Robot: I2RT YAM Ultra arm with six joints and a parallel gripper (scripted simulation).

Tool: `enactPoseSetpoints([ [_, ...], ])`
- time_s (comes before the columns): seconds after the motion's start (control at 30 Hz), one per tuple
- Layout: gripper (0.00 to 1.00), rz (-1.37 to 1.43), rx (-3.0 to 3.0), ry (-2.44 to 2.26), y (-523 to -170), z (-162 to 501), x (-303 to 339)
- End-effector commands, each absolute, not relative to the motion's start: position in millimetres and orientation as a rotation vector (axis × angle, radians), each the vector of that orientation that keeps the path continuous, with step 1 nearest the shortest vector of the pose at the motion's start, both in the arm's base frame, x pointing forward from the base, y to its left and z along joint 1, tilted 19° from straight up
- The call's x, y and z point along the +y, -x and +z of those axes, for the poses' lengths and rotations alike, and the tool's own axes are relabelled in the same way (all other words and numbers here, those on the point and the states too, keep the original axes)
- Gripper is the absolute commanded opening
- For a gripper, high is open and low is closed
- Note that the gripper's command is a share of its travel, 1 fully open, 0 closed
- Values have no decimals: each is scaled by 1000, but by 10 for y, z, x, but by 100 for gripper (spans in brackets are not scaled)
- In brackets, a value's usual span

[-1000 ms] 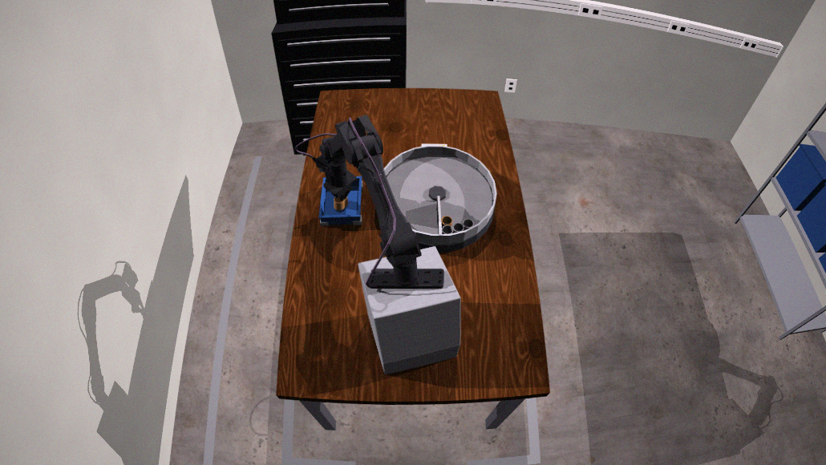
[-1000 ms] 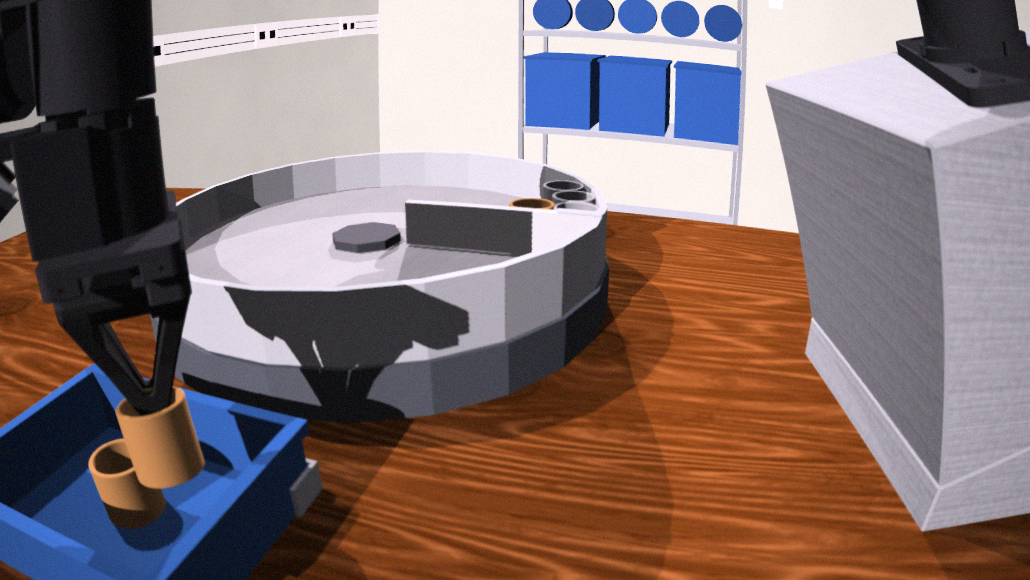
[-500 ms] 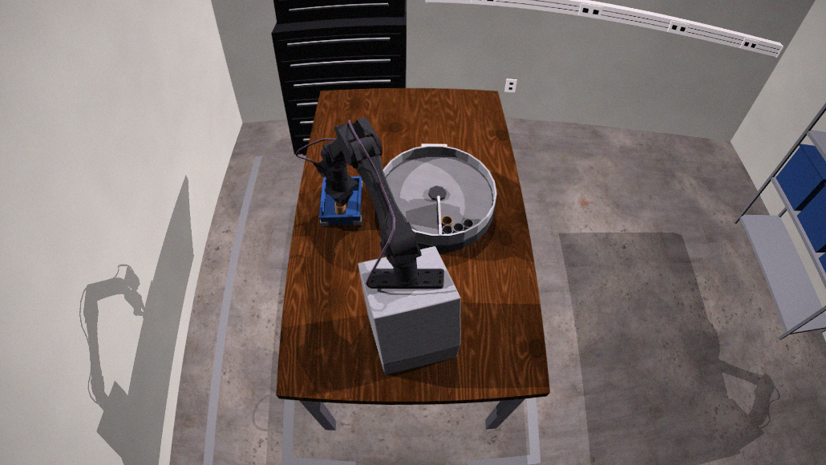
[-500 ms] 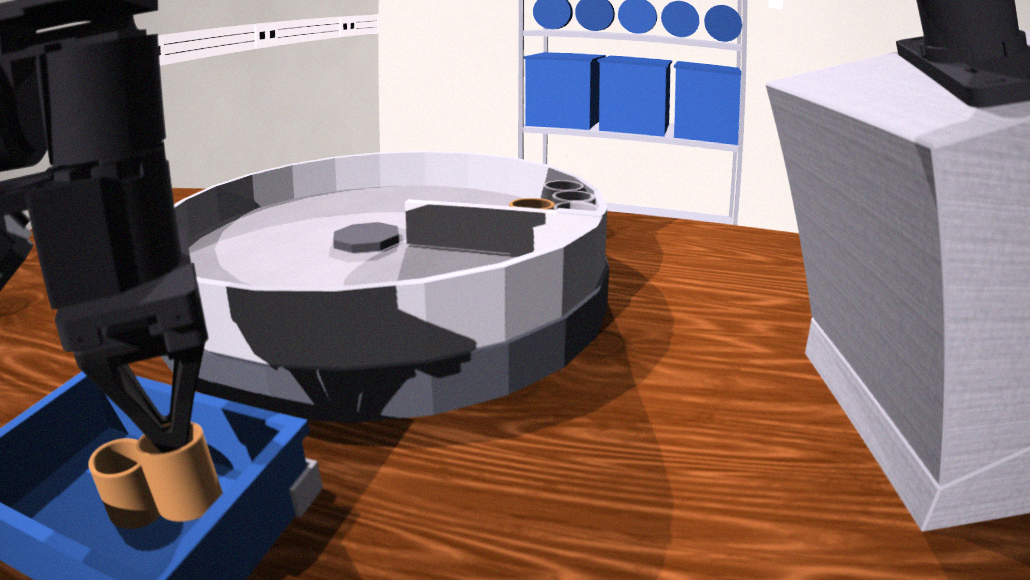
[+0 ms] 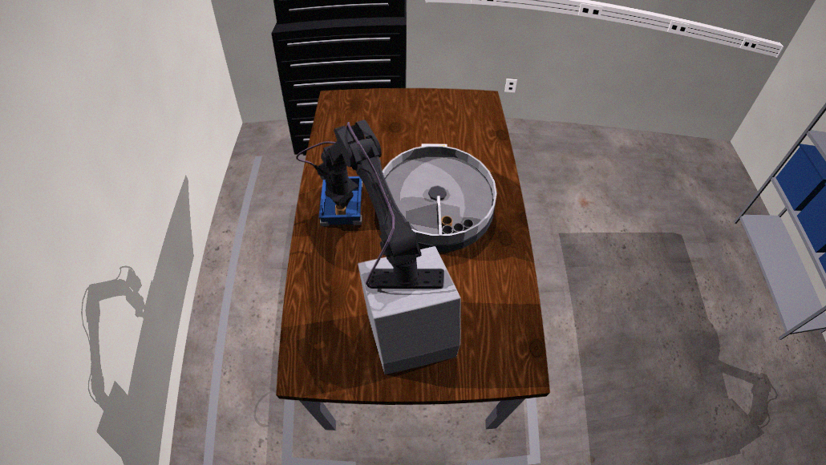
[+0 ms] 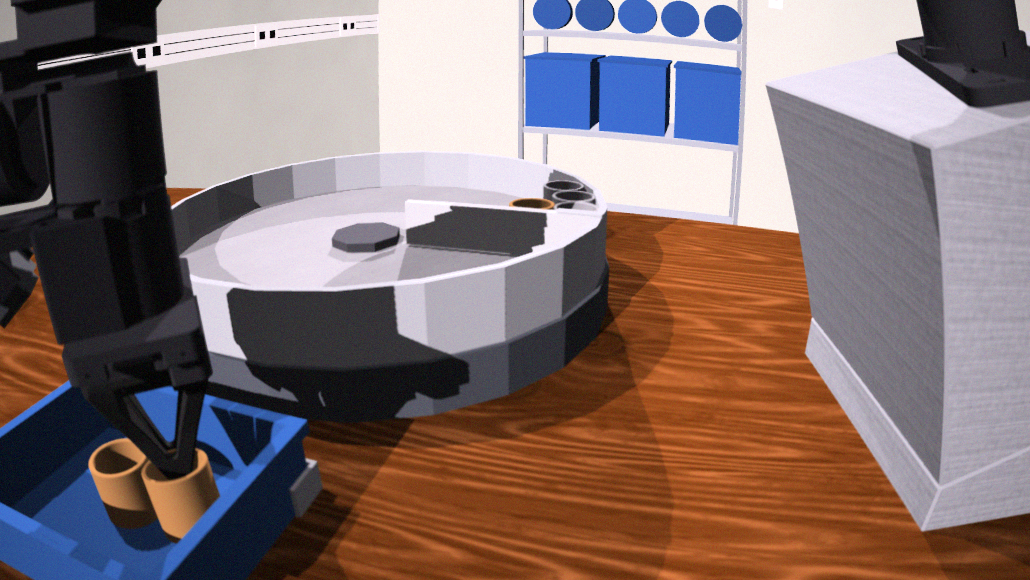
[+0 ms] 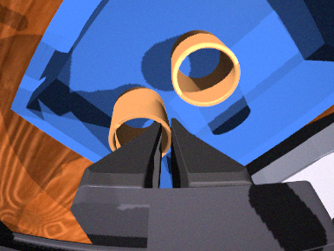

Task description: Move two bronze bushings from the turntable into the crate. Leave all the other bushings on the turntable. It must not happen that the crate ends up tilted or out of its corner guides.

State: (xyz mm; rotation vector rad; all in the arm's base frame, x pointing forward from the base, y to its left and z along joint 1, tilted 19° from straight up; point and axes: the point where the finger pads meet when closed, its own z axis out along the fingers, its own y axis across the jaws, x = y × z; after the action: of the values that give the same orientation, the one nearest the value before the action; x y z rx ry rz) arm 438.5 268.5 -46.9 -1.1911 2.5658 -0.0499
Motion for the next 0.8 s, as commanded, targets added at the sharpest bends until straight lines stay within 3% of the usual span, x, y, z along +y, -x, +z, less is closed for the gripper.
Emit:
enactPoseSetpoints([
  [0.0, 0, -30, 2526, 1177, -4525, -364, 2745],
  [0.77, 0, -28, 2515, 1179, -4520, -289, 2769],
])
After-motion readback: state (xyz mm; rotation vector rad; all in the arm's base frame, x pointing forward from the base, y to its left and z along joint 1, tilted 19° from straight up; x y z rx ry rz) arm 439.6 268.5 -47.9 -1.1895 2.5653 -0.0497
